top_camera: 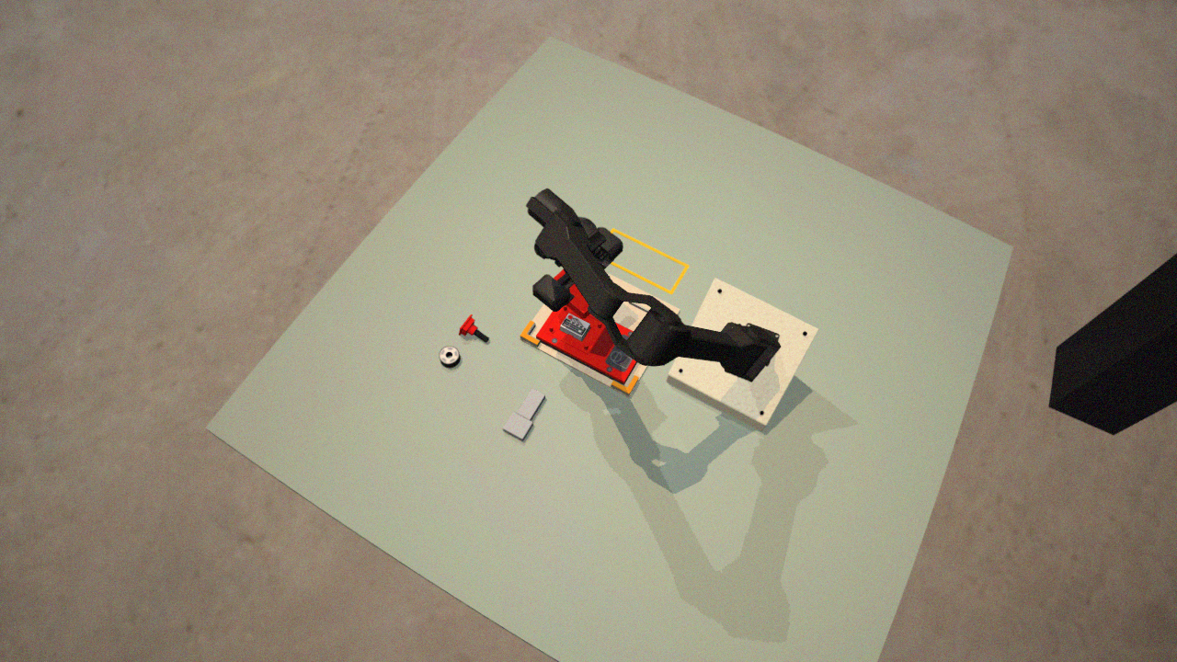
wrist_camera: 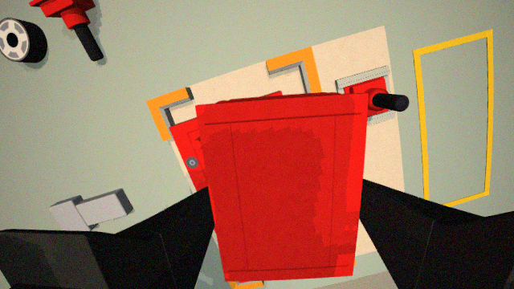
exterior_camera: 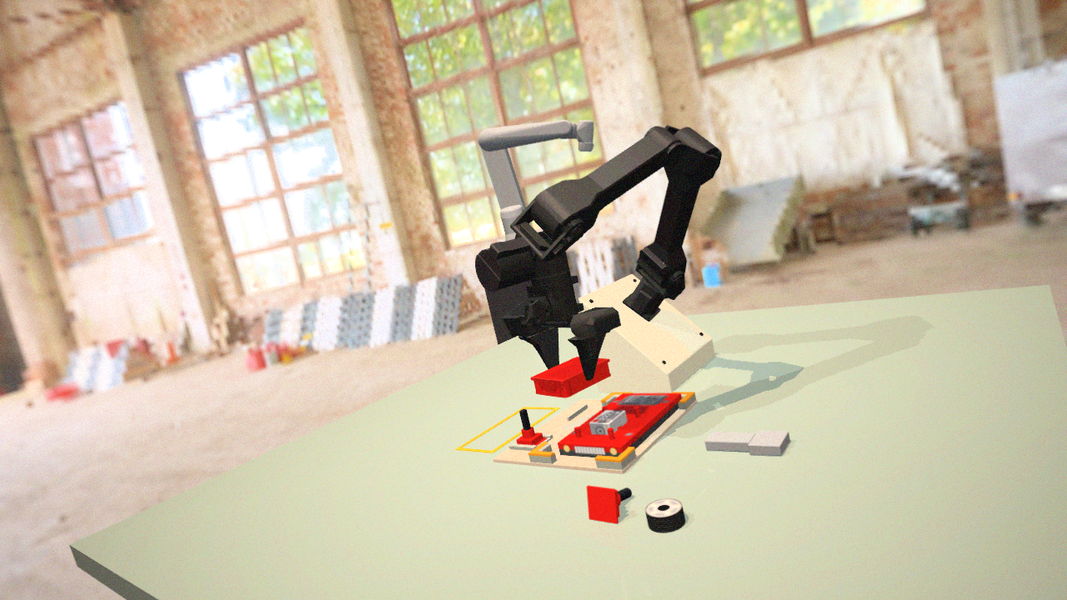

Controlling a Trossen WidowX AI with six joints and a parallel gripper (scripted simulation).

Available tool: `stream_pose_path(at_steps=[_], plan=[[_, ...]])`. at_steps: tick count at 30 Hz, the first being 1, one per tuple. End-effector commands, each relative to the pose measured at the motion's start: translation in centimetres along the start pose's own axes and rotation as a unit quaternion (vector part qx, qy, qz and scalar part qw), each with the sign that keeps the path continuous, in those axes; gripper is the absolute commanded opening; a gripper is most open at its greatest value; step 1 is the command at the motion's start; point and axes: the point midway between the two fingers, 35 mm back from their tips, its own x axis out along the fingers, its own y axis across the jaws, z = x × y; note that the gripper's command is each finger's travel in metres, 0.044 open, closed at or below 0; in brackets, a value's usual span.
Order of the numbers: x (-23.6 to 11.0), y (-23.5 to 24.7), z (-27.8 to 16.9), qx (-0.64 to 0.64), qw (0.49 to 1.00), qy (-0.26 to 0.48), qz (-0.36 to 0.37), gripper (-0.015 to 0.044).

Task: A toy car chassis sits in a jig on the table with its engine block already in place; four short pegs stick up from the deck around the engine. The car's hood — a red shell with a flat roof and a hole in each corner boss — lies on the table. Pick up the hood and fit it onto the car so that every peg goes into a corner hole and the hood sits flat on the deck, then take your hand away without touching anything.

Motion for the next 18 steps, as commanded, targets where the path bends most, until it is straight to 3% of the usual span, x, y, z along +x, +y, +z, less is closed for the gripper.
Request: stream_pose_path(at_steps=[1, 12, 18], plan=[[-0.1, 1.4, -0.9, -0.053, 0.999, -0.003, 0.004, 0.0], [0.3, 3.0, -2.1, -0.115, 0.993, -0.003, 0.006, 0.0], [2.7, 3.1, -2.0, -0.115, 0.993, -0.003, 0.006, 0.0]])
